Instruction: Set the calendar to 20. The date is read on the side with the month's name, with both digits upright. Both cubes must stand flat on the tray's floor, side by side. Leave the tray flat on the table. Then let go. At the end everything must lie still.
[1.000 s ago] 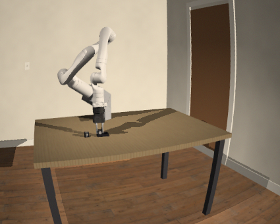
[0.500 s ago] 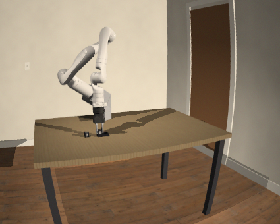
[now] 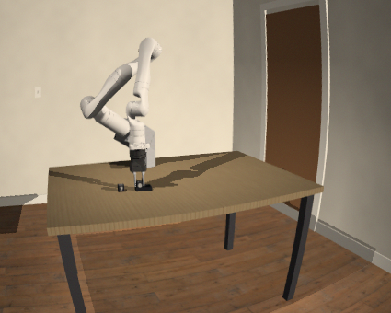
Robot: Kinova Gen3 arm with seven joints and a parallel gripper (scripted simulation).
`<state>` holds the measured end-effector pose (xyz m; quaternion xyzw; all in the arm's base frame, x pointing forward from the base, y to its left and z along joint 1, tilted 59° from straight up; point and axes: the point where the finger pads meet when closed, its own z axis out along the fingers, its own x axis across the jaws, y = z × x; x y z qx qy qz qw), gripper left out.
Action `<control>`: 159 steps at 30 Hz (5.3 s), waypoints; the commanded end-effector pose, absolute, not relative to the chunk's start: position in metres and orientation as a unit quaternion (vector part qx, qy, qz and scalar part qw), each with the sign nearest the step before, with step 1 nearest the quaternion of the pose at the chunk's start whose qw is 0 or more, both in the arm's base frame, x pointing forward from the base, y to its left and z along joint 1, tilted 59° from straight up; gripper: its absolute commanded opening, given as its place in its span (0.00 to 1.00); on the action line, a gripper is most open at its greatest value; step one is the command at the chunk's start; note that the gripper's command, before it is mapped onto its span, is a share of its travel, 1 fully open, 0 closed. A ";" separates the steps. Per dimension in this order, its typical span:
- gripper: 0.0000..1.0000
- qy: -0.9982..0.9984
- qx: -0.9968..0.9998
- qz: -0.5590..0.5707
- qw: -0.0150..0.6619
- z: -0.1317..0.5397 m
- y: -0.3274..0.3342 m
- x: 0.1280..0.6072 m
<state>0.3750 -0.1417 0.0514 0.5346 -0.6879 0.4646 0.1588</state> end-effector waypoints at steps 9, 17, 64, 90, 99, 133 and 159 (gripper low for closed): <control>0.57 -0.688 0.535 0.465 0.158 0.053 -0.139 0.375; 0.57 -0.688 0.535 0.465 0.158 0.058 -0.130 0.372; 0.57 -0.688 0.535 0.465 0.158 0.103 -0.060 0.347; 0.57 -0.714 0.499 0.472 0.138 0.106 -0.064 0.347; 0.57 -0.750 0.443 0.480 0.106 0.111 -0.068 0.346; 0.57 -0.869 0.030 0.478 -0.121 0.127 -0.087 0.334; 0.57 -0.796 -0.352 0.375 -0.319 0.122 -0.084 0.329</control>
